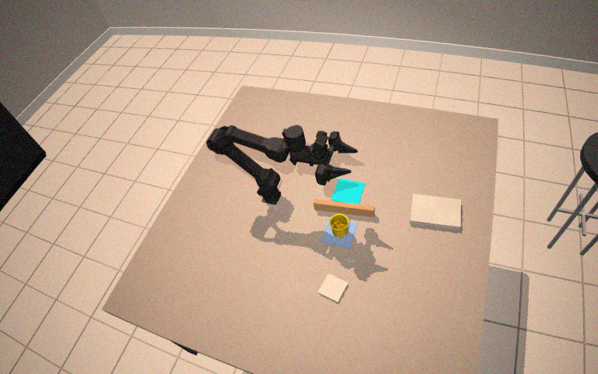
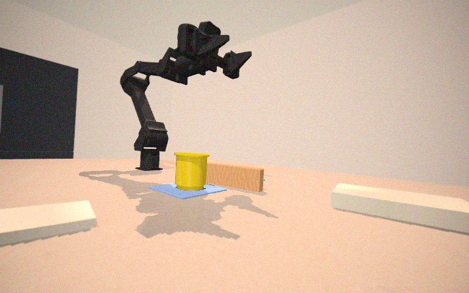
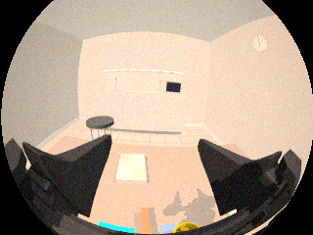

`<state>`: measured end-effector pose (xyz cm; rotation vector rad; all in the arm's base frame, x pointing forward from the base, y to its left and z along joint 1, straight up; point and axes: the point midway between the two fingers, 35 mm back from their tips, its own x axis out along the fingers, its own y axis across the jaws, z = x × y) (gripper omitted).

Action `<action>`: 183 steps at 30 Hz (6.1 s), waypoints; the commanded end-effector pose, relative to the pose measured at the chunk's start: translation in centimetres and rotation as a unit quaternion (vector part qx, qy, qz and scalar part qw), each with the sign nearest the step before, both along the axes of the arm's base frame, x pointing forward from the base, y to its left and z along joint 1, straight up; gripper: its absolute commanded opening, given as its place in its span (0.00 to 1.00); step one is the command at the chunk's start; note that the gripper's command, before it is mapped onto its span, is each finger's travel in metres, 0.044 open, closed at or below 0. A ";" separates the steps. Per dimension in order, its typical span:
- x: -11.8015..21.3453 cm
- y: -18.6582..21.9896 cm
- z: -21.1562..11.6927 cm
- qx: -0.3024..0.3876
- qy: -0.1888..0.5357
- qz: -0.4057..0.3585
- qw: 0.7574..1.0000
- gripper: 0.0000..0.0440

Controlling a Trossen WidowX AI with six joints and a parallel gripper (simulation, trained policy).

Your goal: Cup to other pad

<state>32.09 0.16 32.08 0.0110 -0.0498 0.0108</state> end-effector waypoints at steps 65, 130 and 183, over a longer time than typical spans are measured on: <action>2.4 4.9 -8.4 0.101 0.446 -0.023 0.889 0.27; -0.7 -5.1 -20.7 -0.035 0.746 -0.049 0.664 0.35; 0.0 -2.7 -18.8 -0.165 0.713 0.111 0.672 0.02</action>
